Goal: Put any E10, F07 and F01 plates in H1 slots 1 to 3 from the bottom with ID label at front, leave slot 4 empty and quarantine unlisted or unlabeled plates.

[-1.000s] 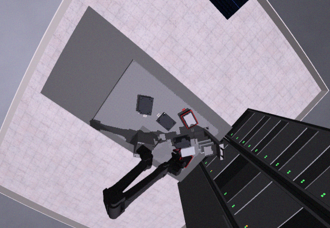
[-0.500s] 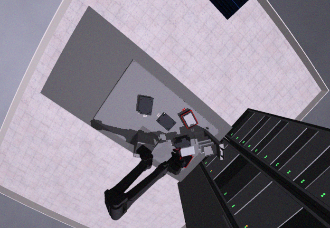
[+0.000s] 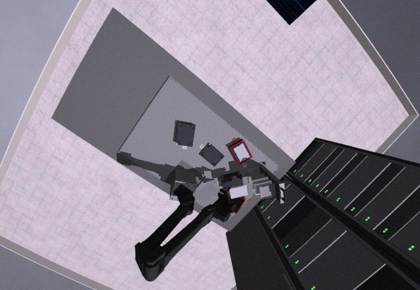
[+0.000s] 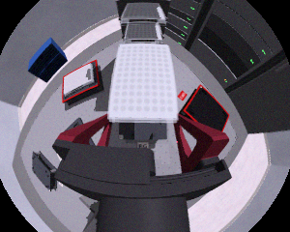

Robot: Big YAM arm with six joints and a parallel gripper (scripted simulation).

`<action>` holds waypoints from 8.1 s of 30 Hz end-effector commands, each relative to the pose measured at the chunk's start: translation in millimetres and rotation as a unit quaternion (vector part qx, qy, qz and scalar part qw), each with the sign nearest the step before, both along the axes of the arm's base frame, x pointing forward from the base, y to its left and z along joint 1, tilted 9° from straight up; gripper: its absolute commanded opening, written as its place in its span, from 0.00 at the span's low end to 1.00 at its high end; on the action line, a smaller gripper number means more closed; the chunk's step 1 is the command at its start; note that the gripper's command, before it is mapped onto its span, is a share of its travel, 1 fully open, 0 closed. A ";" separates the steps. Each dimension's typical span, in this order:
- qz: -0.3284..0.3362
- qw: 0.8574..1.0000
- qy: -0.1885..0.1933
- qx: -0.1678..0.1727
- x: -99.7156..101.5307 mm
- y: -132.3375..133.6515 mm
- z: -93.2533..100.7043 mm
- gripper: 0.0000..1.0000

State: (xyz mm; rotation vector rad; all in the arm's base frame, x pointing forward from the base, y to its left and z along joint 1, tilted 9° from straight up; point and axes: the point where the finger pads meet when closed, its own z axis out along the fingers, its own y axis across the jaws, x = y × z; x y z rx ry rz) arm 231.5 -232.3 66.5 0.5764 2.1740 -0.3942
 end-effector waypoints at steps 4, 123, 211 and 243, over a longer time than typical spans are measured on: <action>0.000 1.000 -0.008 -0.013 1.9 -6.1 4.6 0.86; -0.001 1.000 -0.005 -0.010 2.3 -10.6 -50.5 0.86; -0.001 1.000 -0.008 -0.015 7.4 -20.1 -86.7 0.86; -0.001 1.000 -0.008 -0.013 7.3 -20.0 -101.7 0.86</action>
